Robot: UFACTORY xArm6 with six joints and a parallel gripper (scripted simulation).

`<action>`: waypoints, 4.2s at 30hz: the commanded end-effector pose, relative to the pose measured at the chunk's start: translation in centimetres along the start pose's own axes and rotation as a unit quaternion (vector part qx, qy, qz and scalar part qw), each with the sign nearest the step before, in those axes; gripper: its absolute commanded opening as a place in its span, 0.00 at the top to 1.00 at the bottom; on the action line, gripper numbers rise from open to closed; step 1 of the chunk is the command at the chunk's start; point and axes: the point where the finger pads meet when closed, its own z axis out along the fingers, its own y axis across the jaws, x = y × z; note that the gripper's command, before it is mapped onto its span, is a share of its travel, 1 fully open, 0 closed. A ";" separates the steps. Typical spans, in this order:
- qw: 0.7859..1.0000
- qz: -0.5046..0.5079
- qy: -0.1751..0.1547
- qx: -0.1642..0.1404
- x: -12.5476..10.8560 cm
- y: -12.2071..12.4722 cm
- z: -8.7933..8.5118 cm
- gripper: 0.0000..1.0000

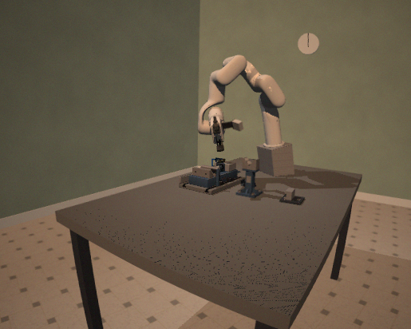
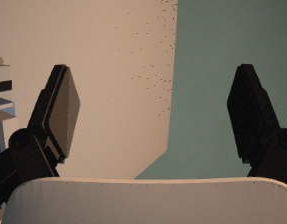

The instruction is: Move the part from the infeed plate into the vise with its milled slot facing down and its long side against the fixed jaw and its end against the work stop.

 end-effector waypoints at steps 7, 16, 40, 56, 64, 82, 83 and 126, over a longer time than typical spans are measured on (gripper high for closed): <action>1.000 -0.001 0.000 -0.001 0.0 0.1 0.0 0.00; 1.000 -0.001 0.000 -0.001 0.0 0.1 0.0 0.00; 0.974 0.056 -0.084 0.204 11.9 -0.4 3.7 0.00; 0.939 0.084 -0.132 0.306 18.0 -0.6 5.9 0.00; 0.932 0.090 -0.134 0.324 19.3 -0.7 6.1 0.00; 0.840 0.136 -0.200 0.486 29.5 -0.9 9.3 0.00; 0.836 0.137 -0.202 0.491 29.9 -0.9 9.4 0.00; 0.829 0.140 -0.206 0.501 30.7 -1.0 9.5 0.11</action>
